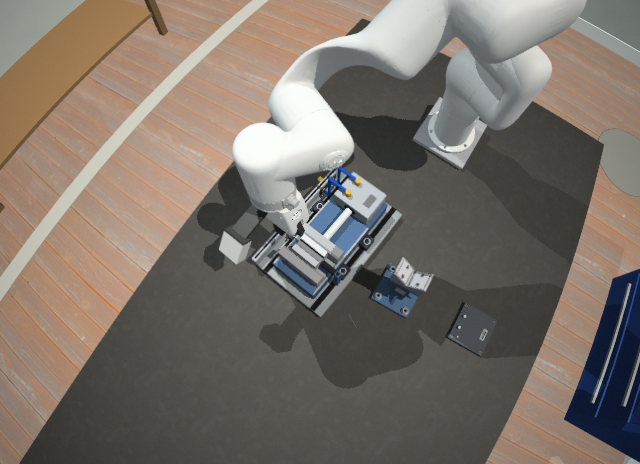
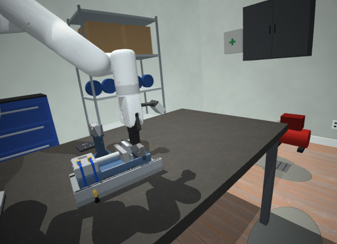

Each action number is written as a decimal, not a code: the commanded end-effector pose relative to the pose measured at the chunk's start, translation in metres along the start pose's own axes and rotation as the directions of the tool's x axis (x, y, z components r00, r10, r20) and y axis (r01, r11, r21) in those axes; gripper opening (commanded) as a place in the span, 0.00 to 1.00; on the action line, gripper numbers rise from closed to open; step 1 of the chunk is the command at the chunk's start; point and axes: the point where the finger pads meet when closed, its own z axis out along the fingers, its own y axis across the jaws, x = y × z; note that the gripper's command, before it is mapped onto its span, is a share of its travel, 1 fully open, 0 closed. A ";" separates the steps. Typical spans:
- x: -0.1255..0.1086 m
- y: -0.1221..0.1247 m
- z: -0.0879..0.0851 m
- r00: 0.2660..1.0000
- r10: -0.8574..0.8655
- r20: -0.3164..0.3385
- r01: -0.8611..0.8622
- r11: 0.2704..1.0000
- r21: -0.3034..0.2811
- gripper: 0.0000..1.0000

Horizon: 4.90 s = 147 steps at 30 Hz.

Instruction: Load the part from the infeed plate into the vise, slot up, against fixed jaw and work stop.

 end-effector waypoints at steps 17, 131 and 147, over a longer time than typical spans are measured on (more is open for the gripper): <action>0.001 0.000 -0.038 1.000 0.000 -0.004 0.000 1.000 -0.001 0.00; -0.037 -0.063 -0.039 0.001 1.000 -0.001 -1.000 0.001 0.005 0.00; -0.037 -0.063 -0.039 0.001 1.000 -0.001 -1.000 0.001 0.005 0.00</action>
